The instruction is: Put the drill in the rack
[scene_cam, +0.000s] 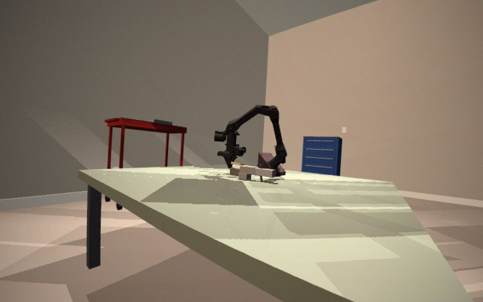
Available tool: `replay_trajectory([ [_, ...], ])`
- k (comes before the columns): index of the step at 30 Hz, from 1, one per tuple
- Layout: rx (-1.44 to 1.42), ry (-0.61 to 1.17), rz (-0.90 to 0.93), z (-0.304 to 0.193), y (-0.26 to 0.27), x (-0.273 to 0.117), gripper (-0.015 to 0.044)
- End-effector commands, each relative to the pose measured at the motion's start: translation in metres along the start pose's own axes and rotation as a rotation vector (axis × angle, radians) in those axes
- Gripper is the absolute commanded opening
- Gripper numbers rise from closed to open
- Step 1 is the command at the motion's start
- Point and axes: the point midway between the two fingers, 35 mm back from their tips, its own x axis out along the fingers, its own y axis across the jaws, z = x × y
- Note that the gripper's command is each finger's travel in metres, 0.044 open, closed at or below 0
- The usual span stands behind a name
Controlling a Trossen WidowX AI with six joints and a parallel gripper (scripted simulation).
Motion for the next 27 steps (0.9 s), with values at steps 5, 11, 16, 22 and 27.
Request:
replay_trajectory([
  [5,0.006,-0.006,-0.001,0.001,0.000,0.009,0.0000],
  [11,0.006,-0.006,-0.001,0.000,0.000,0.015,0.0000],
  [16,0.006,-0.007,-0.001,0.000,0.000,0.020,0.0000],
  [22,0.006,-0.007,-0.001,0.000,0.000,0.026,0.0000],
  [27,0.006,-0.007,-0.001,0.001,0.000,0.031,0.0000],
])
